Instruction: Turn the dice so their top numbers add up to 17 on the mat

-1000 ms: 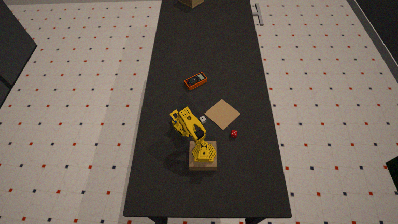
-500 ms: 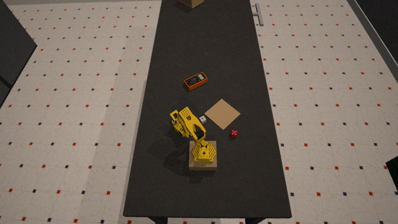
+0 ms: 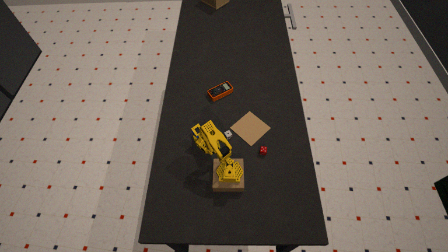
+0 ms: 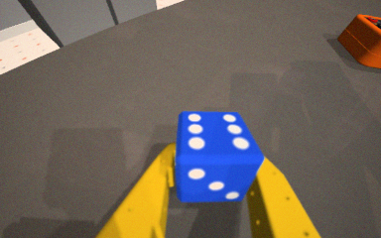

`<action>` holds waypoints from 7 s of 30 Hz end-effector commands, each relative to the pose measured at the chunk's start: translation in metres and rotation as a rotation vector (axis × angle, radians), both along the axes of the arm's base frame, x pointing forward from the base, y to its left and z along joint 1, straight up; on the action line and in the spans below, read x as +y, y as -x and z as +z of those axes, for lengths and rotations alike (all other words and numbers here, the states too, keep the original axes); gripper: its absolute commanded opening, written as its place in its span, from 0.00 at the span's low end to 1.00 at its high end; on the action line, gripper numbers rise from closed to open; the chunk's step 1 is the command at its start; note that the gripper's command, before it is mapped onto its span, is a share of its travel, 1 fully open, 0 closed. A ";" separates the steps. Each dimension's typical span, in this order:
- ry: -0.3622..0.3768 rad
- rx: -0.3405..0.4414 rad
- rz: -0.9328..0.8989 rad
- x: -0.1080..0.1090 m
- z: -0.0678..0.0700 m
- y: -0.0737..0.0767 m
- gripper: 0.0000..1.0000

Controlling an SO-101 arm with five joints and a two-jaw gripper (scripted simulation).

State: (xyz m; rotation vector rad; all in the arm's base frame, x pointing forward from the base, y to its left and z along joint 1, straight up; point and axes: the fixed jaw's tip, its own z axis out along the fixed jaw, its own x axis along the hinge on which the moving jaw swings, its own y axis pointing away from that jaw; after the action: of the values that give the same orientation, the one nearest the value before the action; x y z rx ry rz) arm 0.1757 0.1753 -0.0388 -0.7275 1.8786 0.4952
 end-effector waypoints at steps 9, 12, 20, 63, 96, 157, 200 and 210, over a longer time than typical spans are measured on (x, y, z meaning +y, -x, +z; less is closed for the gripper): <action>0.001 -0.007 -0.005 -0.001 -0.001 -0.001 0.01; 0.001 -0.007 -0.005 -0.001 -0.001 -0.001 0.05; 0.001 -0.007 -0.005 -0.001 -0.001 -0.001 0.17; 0.001 -0.007 -0.005 -0.001 0.002 -0.002 0.36; 0.001 -0.007 -0.006 -0.001 0.049 -0.002 0.36; -0.313 -0.341 -0.006 0.021 0.163 -0.025 0.35; 0.151 0.213 -0.001 0.049 0.136 -0.042 0.35; 0.267 0.342 -0.005 0.040 0.141 -0.030 0.35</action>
State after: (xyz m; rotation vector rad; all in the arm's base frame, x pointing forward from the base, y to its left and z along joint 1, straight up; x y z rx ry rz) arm 0.2093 0.2147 0.0959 -0.8392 2.2601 0.3933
